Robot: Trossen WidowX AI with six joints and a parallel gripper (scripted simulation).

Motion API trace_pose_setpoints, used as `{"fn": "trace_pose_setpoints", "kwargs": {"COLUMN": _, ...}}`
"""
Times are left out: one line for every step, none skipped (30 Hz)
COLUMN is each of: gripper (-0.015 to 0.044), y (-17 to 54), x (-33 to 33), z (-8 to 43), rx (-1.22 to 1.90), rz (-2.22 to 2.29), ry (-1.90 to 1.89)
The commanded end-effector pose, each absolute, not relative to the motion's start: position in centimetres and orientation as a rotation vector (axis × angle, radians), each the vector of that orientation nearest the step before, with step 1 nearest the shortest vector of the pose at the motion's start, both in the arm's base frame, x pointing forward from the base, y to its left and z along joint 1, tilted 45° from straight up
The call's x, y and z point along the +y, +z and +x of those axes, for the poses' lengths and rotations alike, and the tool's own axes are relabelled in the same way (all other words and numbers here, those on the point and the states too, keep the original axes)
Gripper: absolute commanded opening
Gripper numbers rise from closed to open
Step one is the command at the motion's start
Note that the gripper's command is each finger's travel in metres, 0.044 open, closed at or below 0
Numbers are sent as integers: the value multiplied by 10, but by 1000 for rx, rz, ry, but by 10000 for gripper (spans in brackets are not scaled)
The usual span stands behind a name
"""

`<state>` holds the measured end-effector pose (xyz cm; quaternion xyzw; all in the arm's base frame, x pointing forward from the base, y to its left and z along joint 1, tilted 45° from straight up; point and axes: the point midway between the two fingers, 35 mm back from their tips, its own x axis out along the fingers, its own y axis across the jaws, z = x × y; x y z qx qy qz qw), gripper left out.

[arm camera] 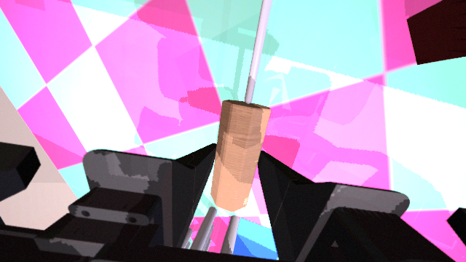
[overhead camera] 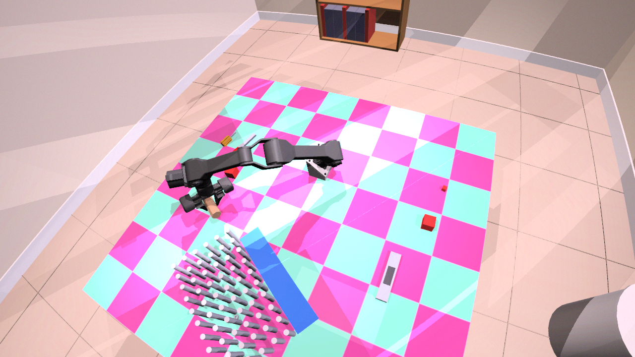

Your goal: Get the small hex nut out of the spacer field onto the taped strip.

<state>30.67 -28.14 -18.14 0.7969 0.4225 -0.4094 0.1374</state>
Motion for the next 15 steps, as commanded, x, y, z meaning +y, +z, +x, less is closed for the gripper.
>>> {"fn": "trace_pose_setpoints", "kwargs": {"gripper": 0, "y": -169, "x": -294, "z": 306, "rx": 1205, "rz": 2289, "ry": -1179}}
{"fn": "trace_pose_setpoints", "kwargs": {"gripper": 0, "y": -169, "x": -294, "z": 306, "rx": 1205, "rz": 2289, "ry": -1179}}
{"fn": "trace_pose_setpoints", "kwargs": {"gripper": 0, "y": -169, "x": -294, "z": 306, "rx": 1205, "rz": 2289, "ry": -1179}}
{"fn": "trace_pose_setpoints", "kwargs": {"gripper": 0, "y": -169, "x": -294, "z": 306, "rx": 1208, "rz": 2287, "ry": -1174}}
{"fn": "trace_pose_setpoints", "kwargs": {"gripper": 0, "y": -169, "x": -294, "z": 306, "rx": 1215, "rz": 2279, "ry": -1158}}
{"fn": "trace_pose_setpoints", "kwargs": {"gripper": 0, "y": -170, "x": -294, "z": 306, "rx": 1227, "rz": 2266, "ry": -1131}}
{"fn": "trace_pose_setpoints", "kwargs": {"gripper": 0, "y": -170, "x": -294, "z": 306, "rx": 1241, "rz": 2249, "ry": -1099}}
{"fn": "trace_pose_setpoints", "kwargs": {"gripper": 0, "y": -170, "x": -294, "z": 306, "rx": 1254, "rz": 2233, "ry": -1067}}
{"fn": "trace_pose_setpoints", "kwargs": {"gripper": 0, "y": -171, "x": -294, "z": 306, "rx": 1267, "rz": 2217, "ry": -1035}}
{"fn": "trace_pose_setpoints", "kwargs": {"gripper": 0, "y": -171, "x": -294, "z": 306, "rx": 1278, "rz": 2201, "ry": -1003}}
{"fn": "trace_pose_setpoints", "kwargs": {"gripper": 0, "y": -172, "x": -294, "z": 306, "rx": 1289, "rz": 2184, "ry": -971}}
{"fn": "trace_pose_setpoints", "kwargs": {"gripper": 0, "y": -172, "x": -294, "z": 306, "rx": 1299, "rz": 2168, "ry": -939}}
{"fn": "trace_pose_setpoints", "kwargs": {"gripper": 0, "y": -173, "x": -294, "z": 306, "rx": 1309, "rz": 2151, "ry": -907}}
{"fn": "trace_pose_setpoints", "kwargs": {"gripper": 0, "y": -173, "x": -294, "z": 306, "rx": 1318, "rz": 2135, "ry": -875}}
{"fn": "trace_pose_setpoints", "kwargs": {"gripper": 0, "y": -173, "x": -293, "z": 306, "rx": 1326, "rz": 2118, "ry": -843}}
